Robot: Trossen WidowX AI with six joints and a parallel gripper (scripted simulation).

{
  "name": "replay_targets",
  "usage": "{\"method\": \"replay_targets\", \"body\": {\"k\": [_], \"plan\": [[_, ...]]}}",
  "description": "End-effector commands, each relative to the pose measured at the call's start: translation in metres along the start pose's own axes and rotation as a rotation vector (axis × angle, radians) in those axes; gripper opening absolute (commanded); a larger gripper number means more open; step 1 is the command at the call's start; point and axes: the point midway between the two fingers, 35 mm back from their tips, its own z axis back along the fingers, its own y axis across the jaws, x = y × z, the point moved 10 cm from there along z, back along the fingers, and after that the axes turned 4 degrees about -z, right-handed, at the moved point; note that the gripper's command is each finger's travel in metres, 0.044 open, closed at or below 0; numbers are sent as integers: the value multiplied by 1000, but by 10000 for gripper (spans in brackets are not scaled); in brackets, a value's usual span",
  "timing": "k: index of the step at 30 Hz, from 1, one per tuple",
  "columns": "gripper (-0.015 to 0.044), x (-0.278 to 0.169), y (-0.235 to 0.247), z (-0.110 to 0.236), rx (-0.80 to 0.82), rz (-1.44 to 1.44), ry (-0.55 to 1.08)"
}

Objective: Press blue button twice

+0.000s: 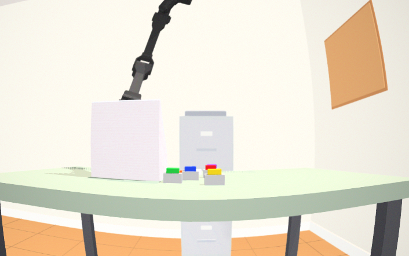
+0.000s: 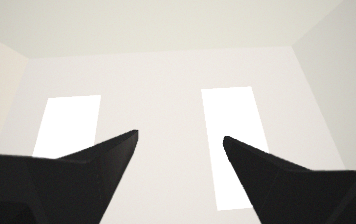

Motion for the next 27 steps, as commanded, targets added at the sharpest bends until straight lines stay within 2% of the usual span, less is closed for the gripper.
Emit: {"method": "replay_targets", "body": {"k": [1,4,8,14,20,27], "plan": [[400,1,5,-1,15,-13,-5],[400,17,63,-11,206,-180,-70],[400,35,108,-13,360,-306,-115],[400,82,197,1,705,-559,-192],[400,139,273,40,1088,-784,-235],[400,203,337,112,1572,-983,-217]]}}
